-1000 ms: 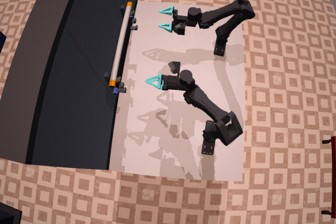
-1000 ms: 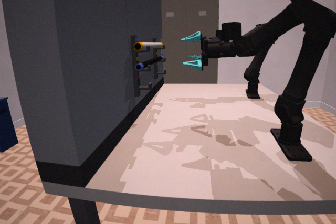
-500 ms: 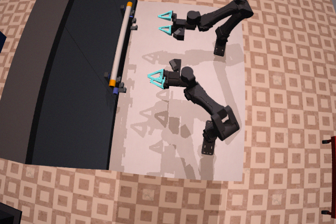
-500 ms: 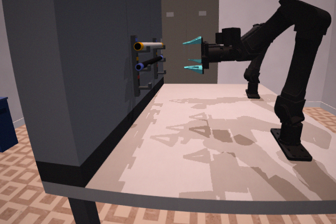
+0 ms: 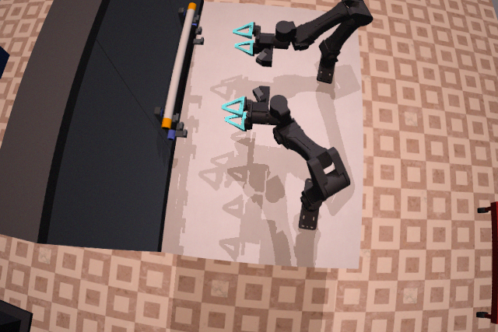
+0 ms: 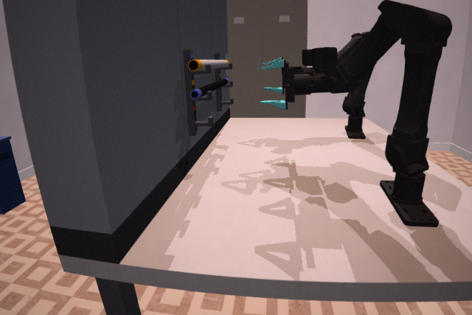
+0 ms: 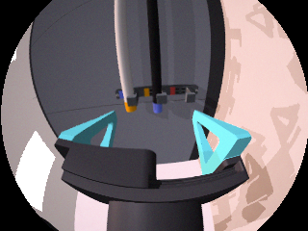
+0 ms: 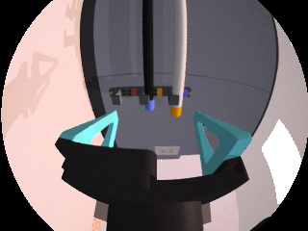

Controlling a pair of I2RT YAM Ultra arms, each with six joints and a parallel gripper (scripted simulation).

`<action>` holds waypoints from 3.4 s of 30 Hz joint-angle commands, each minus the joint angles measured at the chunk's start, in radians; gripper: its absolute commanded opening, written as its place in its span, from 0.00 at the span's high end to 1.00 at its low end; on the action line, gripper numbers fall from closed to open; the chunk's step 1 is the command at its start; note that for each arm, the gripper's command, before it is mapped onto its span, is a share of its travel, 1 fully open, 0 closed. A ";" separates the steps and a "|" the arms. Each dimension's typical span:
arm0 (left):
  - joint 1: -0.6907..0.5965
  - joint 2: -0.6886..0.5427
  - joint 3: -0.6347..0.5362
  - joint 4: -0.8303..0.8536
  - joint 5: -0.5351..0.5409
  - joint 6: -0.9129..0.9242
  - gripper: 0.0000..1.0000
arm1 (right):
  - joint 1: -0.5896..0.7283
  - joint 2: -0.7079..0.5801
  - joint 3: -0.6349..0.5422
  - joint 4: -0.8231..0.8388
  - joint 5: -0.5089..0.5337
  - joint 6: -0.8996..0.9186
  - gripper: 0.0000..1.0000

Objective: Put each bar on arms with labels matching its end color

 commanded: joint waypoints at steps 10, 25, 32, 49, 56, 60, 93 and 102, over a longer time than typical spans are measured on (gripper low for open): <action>-0.009 0.001 0.015 0.063 -0.016 0.019 0.00 | 0.008 0.006 -0.005 0.041 0.014 -0.016 0.00; -0.009 0.001 0.015 0.063 -0.016 0.019 0.00 | 0.008 0.007 -0.005 0.042 0.014 -0.016 0.00; -0.009 0.001 0.015 0.063 -0.016 0.019 0.00 | 0.008 0.007 -0.005 0.042 0.014 -0.016 0.00; -0.003 0.009 0.015 0.071 -0.009 0.019 0.00 | 0.004 0.020 -0.004 0.054 0.011 -0.016 0.00; 0.038 0.072 0.016 0.131 0.031 0.017 0.00 | -0.018 0.118 0.003 0.142 -0.011 -0.015 0.00; 0.061 0.111 0.019 0.165 0.054 0.017 0.00 | -0.030 0.177 0.012 0.191 -0.023 -0.015 0.00; 0.206 0.416 0.108 0.384 0.199 0.020 0.00 | -0.096 0.590 0.145 0.473 -0.089 -0.016 0.00; 0.223 0.461 0.130 0.409 0.217 0.021 0.00 | -0.103 0.645 0.175 0.500 -0.097 -0.017 0.00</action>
